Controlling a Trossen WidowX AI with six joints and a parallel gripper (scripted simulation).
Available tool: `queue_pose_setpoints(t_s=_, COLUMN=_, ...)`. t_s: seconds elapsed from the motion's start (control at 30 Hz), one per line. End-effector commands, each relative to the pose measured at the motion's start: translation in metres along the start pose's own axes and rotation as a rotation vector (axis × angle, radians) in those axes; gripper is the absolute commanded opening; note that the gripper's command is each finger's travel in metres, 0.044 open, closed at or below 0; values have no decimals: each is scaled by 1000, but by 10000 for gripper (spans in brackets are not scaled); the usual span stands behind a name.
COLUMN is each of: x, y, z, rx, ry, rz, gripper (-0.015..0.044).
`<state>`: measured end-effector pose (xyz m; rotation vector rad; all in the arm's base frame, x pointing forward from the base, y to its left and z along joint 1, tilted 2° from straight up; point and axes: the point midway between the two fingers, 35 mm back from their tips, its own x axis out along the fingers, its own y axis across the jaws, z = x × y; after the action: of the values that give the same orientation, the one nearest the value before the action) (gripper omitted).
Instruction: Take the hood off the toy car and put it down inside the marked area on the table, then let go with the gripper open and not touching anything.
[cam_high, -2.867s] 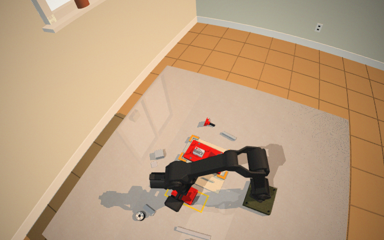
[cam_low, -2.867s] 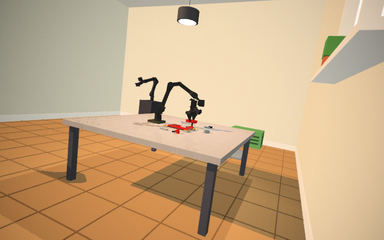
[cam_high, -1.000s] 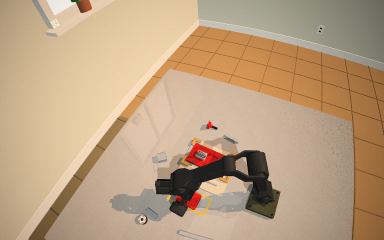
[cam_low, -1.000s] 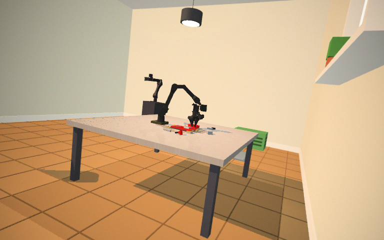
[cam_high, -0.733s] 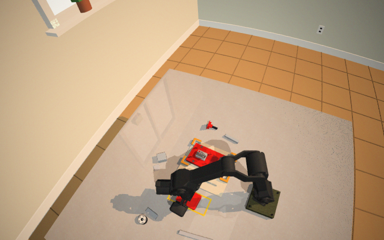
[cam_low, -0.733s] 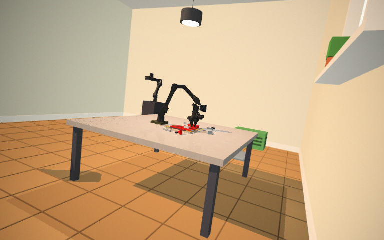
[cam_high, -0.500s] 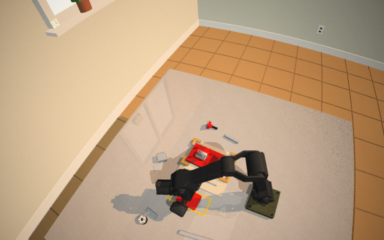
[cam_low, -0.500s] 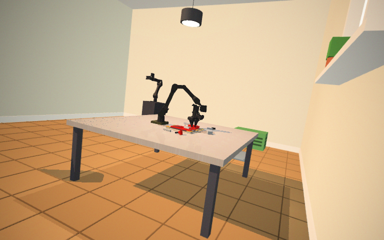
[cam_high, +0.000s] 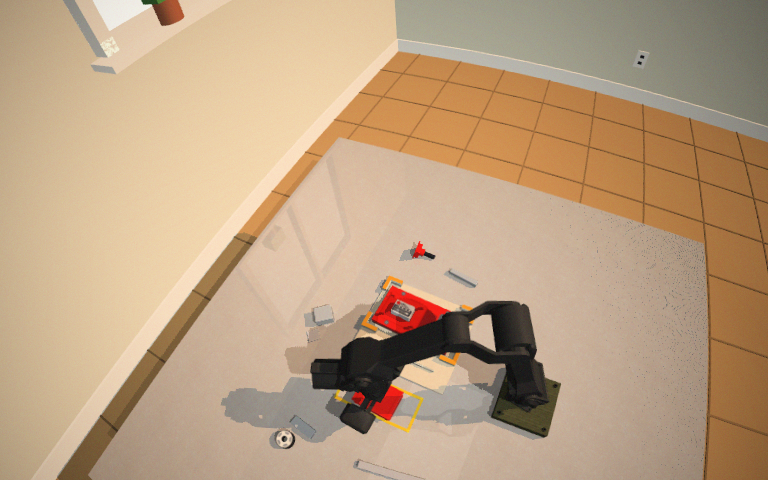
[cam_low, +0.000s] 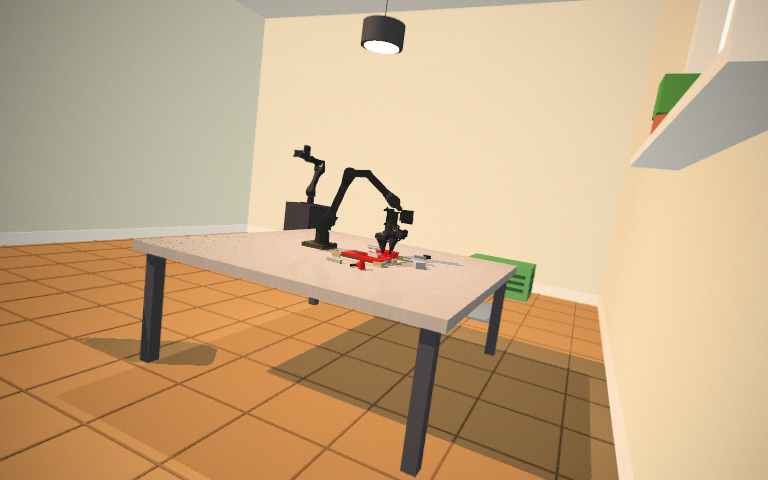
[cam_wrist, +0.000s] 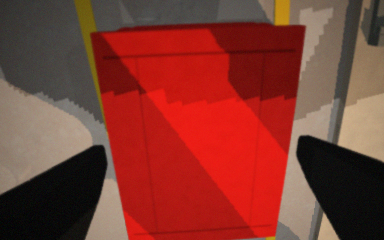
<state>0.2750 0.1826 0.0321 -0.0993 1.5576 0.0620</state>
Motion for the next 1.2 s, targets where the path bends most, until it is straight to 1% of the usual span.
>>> queue_pose_setpoints(t_s=0.0, x=-21, y=2, z=3, rx=0, ry=-11, rz=7, gripper=440)
queue_pose_setpoints(t_s=0.1, x=-58, y=1, z=2, rx=0, ry=-11, rz=10, gripper=440)
queue_pose_setpoints(t_s=0.17, x=-69, y=0, z=1, rx=0, ry=-12, rz=11, gripper=440)
queue_pose_setpoints(t_s=1.17, x=-69, y=0, z=1, rx=0, ry=-12, rz=11, gripper=440)
